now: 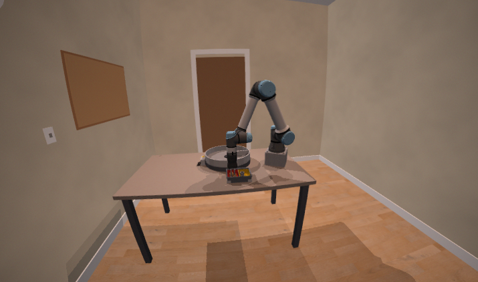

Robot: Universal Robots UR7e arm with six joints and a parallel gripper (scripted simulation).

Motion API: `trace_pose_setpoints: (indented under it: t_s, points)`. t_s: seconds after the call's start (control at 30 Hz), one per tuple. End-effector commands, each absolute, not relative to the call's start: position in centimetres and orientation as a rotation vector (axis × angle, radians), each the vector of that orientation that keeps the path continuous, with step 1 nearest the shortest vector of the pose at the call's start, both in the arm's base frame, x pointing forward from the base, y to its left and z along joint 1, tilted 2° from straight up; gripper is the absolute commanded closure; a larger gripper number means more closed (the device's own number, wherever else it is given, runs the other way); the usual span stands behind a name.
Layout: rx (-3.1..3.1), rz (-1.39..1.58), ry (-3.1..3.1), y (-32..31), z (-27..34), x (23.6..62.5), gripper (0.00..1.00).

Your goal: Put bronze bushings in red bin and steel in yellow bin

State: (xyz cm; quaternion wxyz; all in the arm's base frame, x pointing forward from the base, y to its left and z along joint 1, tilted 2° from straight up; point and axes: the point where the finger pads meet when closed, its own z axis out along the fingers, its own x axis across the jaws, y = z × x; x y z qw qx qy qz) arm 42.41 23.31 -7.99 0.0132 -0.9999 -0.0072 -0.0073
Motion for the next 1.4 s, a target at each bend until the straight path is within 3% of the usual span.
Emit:
trace_pose_setpoints:
  t_s: [0.0,1.37]
  points:
    - [-3.115,-0.025,-0.022,23.3,-7.9,42.5,0.58]
    - [-3.115,-0.025,-0.022,23.3,-6.7,42.4,0.58]
